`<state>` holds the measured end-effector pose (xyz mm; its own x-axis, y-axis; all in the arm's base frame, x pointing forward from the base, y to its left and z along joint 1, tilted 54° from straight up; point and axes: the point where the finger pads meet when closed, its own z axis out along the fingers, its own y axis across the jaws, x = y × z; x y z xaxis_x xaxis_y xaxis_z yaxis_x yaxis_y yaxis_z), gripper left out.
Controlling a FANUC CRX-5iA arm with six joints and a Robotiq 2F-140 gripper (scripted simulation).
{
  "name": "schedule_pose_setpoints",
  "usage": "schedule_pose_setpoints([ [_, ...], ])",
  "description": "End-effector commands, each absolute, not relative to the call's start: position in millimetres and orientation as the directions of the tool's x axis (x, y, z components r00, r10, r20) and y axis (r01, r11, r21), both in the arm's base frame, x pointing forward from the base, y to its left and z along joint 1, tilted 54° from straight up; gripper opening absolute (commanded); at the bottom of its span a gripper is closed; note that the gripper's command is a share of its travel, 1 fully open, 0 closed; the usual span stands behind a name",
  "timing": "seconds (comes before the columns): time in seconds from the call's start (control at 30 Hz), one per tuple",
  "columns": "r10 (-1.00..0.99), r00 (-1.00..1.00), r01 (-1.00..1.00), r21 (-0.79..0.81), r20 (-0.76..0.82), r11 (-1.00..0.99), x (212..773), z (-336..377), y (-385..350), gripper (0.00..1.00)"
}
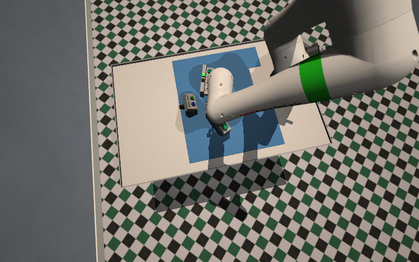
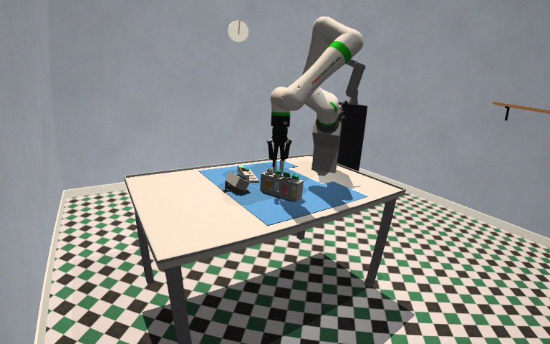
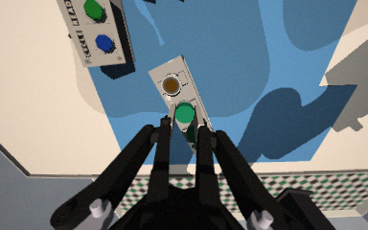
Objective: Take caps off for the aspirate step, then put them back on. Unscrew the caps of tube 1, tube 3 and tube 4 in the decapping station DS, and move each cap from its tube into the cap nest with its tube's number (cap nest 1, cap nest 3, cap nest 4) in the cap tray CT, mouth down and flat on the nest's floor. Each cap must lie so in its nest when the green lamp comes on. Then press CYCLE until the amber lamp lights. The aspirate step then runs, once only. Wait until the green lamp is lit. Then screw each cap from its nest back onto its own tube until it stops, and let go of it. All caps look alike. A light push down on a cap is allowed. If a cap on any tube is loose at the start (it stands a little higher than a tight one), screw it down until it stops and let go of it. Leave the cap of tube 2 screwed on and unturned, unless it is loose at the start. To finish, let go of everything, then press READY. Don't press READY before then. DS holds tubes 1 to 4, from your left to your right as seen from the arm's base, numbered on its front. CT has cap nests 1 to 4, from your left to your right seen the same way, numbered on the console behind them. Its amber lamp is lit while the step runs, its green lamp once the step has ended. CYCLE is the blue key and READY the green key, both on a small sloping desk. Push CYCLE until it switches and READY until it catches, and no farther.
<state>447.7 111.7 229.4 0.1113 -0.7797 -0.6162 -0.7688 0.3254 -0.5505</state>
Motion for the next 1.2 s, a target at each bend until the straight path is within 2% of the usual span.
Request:
schedule_pose_setpoints([
  [0.0, -0.796, 0.075, -0.768, -0.543, -0.601, 0.338, 447.6, 229.9, 112.1, 0.00],
  [0.03, -0.796, 0.075, -0.768, -0.543, -0.601, 0.338, 447.6, 229.9, 112.1, 0.35],
  [0.43, -0.796, 0.075, -0.768, -0.543, -0.601, 0.338, 447.6, 229.9, 112.1, 0.35],
  [0.67, -0.858, 0.285, -0.718, -0.688, -0.427, 0.105, 447.8, 229.7, 112.3, 0.35],
  [0.73, -0.858, 0.285, -0.718, -0.688, -0.427, 0.105, 447.8, 229.7, 112.3, 0.35],
  [1.17, -0.797, 0.604, -0.481, -0.810, -0.029, -0.335, 447.8, 229.7, 112.3, 0.35],
])
